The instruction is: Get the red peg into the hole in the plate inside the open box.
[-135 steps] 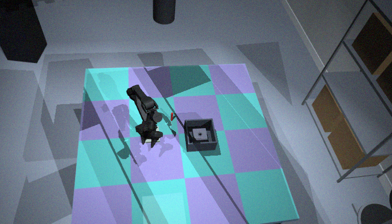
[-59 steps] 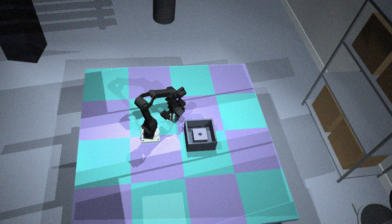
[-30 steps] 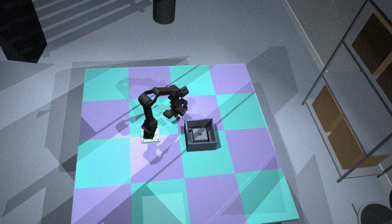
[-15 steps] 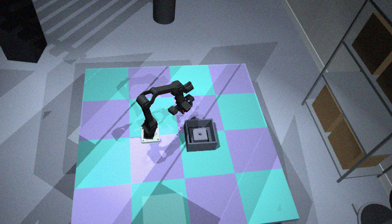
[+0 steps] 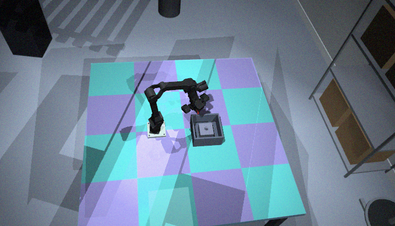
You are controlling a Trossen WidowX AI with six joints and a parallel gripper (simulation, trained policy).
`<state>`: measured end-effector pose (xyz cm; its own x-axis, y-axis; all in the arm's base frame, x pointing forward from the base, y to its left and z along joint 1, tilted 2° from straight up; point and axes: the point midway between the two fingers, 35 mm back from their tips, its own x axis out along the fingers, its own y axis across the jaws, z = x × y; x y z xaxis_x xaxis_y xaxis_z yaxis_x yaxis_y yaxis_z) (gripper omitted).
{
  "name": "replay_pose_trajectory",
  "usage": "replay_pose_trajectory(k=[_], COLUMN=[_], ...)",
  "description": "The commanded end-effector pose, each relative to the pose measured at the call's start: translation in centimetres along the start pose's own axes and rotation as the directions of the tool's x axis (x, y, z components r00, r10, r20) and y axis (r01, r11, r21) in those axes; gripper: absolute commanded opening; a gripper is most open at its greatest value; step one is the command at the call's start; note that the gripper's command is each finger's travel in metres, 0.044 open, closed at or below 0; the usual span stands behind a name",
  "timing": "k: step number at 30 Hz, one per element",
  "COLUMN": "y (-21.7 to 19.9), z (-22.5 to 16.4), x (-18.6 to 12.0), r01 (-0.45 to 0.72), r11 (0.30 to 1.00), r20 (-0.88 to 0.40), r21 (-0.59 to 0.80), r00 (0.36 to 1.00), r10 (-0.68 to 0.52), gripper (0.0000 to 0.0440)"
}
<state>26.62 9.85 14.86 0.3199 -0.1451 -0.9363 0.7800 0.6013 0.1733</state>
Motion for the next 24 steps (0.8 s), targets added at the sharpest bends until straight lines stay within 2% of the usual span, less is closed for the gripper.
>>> replay_pose_trajectory(k=[1,13,24], y=[0.4,0.6,0.1], z=[1.6,6.3,8.3], x=[0.5,3.7,6.8], r01=[0.0,0.026,0.046], r11=[1.0,1.0,0.995], r20=[0.022,0.045,-0.001], r21=[0.01,0.0,-0.085], r00=[1.0,0.999,0.999], r10=[-0.001,-0.026,-0.046], gripper=[0.0,0.0001,0.0])
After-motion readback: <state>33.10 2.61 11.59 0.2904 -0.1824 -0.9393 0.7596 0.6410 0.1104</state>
